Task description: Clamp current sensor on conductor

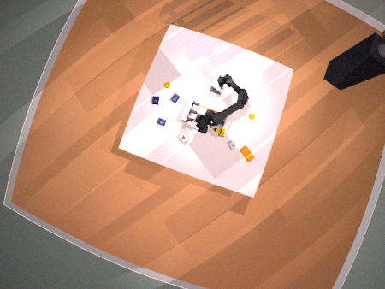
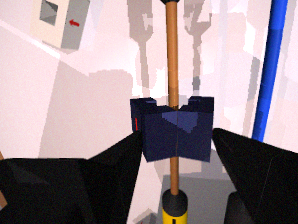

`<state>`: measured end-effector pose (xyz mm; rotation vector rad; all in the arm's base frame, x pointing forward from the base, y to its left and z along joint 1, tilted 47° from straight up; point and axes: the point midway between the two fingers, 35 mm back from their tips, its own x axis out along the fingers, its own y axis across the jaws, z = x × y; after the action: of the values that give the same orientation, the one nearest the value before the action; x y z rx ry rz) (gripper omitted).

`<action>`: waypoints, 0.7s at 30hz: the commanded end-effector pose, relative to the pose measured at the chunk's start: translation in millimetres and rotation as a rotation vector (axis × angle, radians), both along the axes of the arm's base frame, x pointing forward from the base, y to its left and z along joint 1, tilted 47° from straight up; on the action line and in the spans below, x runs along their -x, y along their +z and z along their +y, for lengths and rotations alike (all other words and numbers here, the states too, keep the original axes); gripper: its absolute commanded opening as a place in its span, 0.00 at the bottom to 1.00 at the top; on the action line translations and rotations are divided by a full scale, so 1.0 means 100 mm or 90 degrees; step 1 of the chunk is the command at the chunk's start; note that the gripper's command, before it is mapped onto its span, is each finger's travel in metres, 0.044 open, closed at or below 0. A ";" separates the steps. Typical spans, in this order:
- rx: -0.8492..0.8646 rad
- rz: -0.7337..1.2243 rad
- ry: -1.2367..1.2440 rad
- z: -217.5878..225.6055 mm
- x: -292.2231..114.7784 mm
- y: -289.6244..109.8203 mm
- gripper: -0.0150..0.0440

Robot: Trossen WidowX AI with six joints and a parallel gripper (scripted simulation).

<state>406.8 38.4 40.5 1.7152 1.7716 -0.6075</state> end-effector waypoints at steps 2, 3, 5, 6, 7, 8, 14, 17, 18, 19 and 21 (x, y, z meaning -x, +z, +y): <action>0.005 0.014 0.019 -0.01 -0.04 0.01 0.25; 0.005 0.018 0.023 -0.01 -0.05 0.01 0.25; 0.006 0.026 0.032 -0.01 -0.06 0.01 0.25; 0.007 0.031 0.037 0.00 -0.06 0.01 0.25; 0.007 0.035 0.041 0.00 -0.06 0.01 0.25; 0.007 0.039 0.046 0.00 -0.07 0.01 0.25; 0.005 0.042 0.043 0.02 -0.05 -0.01 0.43; 0.005 0.042 0.043 0.02 -0.05 -0.01 0.57; 0.005 0.042 0.043 0.02 -0.05 -0.01 0.61; 0.005 0.042 0.043 0.02 -0.05 -0.01 0.65; 0.005 0.042 0.043 0.02 -0.05 -0.01 0.74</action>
<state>411.9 41.4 39.5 1.6338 1.8648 -0.6434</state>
